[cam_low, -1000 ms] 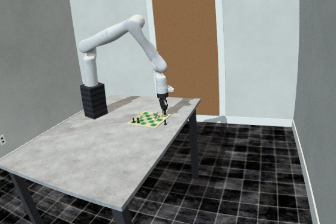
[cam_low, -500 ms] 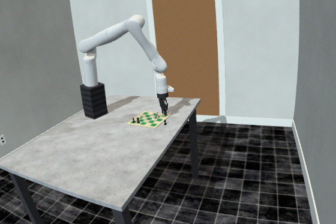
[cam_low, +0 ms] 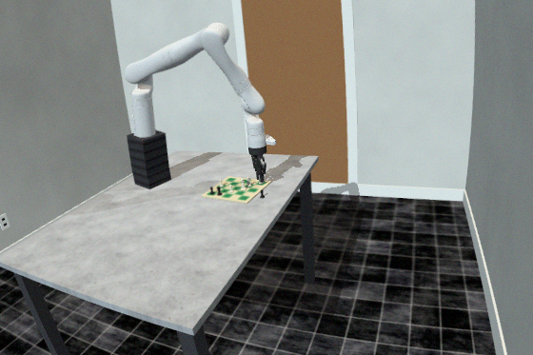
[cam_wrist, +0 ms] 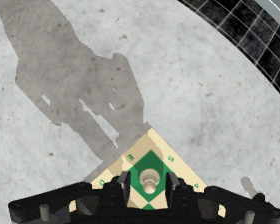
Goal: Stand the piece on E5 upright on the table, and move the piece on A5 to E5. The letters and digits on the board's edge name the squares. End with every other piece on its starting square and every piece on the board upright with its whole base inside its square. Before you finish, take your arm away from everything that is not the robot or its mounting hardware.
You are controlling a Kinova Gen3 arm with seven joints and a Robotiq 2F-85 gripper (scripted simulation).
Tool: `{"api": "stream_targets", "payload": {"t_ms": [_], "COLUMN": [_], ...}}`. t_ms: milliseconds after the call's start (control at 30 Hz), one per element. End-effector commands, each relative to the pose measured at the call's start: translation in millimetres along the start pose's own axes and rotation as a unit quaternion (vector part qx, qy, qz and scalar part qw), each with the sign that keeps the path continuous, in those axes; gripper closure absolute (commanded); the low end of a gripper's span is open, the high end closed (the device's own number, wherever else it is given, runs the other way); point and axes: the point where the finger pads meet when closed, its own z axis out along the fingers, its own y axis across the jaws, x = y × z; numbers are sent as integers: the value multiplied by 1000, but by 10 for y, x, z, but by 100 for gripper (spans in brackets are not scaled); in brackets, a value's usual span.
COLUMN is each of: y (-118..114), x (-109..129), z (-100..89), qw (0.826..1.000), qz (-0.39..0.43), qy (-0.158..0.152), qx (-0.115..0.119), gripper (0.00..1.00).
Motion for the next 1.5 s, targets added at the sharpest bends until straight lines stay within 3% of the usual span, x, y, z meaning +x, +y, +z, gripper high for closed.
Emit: {"api": "stream_targets", "payload": {"t_ms": [0, 567, 867, 900, 1467], "y": [18, 15, 15, 15, 15], "x": [19, 16, 15, 15, 15], "z": [-87, -800, -881, -881, -881], "qw": [1000, 1000, 1000, 1000, 1000], "qz": [0, 0, 0, 0, 0], "qy": [2, 2, 2, 2, 2], "qx": [-2, -2, -2, -2, -2], "gripper": [66, 66, 66, 0, 0]}}
